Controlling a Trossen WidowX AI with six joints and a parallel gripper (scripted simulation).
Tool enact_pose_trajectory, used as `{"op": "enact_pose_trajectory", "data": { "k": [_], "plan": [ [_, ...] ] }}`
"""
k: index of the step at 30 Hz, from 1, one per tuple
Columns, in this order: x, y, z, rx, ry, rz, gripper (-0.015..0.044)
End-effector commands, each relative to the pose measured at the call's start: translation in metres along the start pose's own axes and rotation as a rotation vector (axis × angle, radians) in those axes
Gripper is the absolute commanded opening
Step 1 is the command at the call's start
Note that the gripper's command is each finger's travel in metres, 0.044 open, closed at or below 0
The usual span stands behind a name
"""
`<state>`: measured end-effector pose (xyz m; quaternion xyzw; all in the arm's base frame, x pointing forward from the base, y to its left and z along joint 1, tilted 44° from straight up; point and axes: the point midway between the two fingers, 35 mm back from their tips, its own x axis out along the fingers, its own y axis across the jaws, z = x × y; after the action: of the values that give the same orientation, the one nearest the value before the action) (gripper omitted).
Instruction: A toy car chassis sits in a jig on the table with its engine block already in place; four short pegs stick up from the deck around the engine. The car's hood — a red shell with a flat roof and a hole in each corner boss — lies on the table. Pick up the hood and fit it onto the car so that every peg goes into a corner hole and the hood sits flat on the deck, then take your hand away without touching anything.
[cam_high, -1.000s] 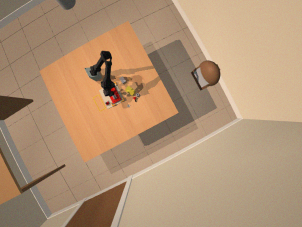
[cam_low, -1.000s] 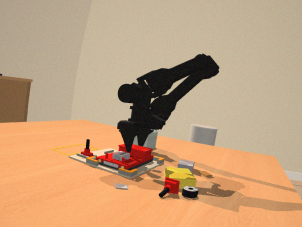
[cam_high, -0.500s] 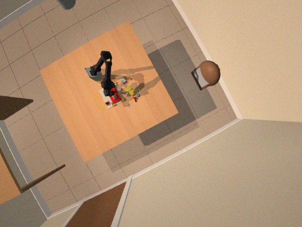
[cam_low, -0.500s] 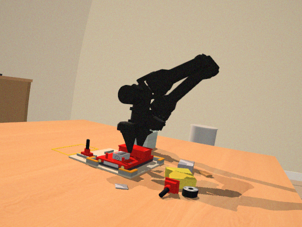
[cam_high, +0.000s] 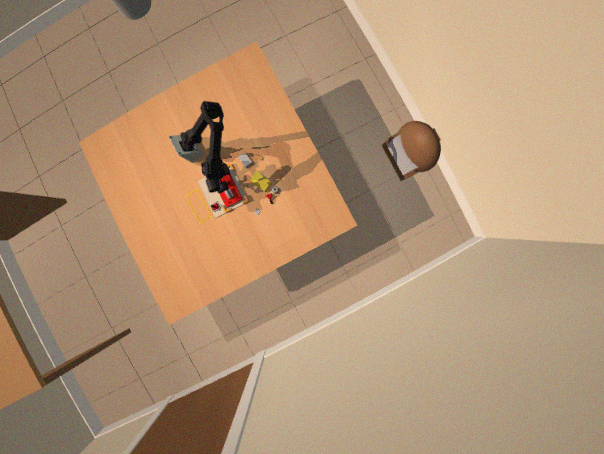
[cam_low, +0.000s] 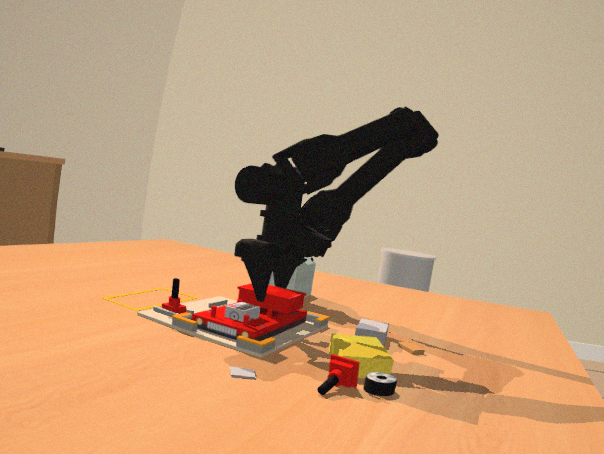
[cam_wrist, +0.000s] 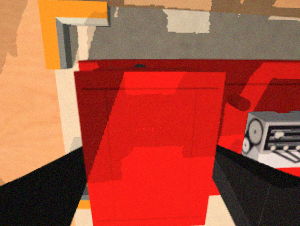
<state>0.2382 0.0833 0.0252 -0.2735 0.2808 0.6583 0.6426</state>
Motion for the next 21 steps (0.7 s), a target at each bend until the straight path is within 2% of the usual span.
{"op": "enact_pose_trajectory", "data": {
  "k": [1,21],
  "plan": [
    [-0.01,-0.001,0.0,-0.006,0.004,-0.005,0.0],
    [-0.065,-0.001,-0.001,-0.005,0.006,-0.005,0.0]
  ]
}}
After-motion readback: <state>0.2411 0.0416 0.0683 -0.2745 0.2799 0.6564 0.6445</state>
